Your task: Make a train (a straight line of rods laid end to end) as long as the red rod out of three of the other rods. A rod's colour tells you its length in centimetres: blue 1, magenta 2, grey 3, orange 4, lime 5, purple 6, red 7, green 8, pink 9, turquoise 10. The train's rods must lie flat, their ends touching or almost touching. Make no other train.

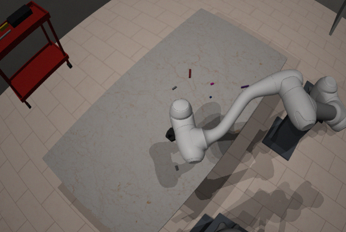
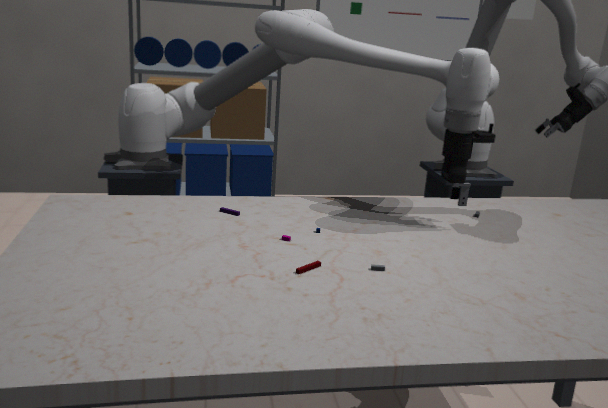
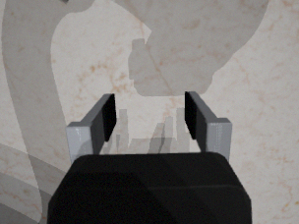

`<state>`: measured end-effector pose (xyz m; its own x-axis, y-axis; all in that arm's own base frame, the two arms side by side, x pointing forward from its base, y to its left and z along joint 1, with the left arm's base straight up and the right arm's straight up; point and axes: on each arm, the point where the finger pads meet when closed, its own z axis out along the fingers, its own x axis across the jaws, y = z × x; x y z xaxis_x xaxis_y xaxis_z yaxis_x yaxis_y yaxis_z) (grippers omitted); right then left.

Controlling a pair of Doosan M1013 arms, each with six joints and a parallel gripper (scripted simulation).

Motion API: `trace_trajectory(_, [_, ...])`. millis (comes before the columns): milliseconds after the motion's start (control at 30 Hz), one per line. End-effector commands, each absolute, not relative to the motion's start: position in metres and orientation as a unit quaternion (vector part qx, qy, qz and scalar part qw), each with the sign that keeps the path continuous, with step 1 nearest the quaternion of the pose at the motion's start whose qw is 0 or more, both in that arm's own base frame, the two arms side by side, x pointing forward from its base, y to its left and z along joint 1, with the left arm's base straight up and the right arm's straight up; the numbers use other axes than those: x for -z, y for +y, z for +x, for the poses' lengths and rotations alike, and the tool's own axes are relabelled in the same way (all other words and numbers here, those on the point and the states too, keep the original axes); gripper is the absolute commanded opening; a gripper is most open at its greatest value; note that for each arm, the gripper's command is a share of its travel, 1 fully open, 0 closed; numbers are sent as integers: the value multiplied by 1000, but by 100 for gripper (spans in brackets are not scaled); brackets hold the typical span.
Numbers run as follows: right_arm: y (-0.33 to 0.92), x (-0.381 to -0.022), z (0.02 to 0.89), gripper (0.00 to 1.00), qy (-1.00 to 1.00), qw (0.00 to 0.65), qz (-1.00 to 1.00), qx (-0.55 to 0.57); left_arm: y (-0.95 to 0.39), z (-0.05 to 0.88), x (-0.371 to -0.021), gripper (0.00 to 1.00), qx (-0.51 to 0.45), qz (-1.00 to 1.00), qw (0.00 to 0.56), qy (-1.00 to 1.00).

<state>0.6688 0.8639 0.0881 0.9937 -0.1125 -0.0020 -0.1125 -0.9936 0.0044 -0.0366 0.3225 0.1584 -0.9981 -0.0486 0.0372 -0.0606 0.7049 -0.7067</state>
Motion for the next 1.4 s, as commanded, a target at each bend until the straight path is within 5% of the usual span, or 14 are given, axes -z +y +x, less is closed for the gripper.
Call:
trace_trajectory(0, [826, -93, 685, 100, -66, -1, 998, -1, 323, -37, -159, 100, -383, 30, 8, -923])
trace_trajectory(1367, [461, -89, 687, 100, -152, 0, 988, -1, 323, -37, -159, 100, -383, 30, 8, -923])
